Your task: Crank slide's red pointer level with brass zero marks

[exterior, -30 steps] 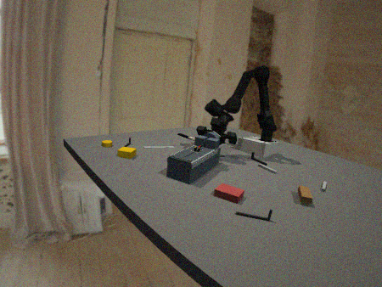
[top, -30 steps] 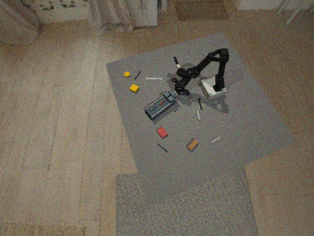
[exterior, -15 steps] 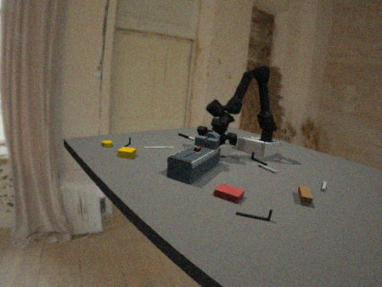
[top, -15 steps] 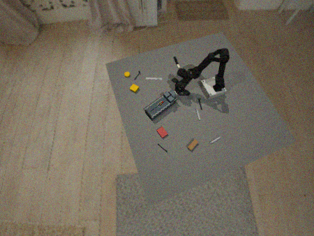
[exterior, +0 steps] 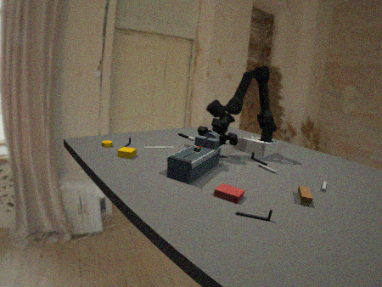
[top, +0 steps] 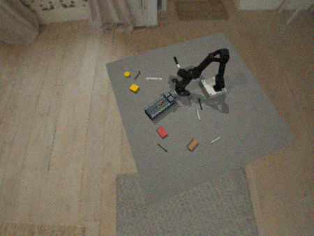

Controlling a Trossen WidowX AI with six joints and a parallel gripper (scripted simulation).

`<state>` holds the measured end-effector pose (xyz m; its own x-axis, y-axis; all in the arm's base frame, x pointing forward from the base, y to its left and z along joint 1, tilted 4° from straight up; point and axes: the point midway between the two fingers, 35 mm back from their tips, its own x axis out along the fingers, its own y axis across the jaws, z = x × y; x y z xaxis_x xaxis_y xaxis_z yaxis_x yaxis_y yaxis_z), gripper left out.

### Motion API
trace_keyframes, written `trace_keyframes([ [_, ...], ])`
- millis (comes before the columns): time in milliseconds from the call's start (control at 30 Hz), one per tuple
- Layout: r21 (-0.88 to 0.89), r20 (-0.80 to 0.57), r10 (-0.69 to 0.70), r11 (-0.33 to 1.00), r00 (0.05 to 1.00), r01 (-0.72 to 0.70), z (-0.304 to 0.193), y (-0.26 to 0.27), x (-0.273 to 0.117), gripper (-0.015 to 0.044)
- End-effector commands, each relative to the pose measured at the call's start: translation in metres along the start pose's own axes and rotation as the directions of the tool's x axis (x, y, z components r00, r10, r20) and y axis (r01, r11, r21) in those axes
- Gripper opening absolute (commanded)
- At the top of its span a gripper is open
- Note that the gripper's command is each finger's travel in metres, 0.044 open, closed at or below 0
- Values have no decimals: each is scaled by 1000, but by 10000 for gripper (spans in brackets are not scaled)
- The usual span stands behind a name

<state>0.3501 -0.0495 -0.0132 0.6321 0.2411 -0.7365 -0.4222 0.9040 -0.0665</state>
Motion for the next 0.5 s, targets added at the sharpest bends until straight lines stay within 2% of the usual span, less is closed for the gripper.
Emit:
trace_keyframes([
  [0,1,-7,24,1000,1000,-24,-2,9,2,0],
  [467,1,-7,24,1000,1000,-24,-3,12,2,0],
])
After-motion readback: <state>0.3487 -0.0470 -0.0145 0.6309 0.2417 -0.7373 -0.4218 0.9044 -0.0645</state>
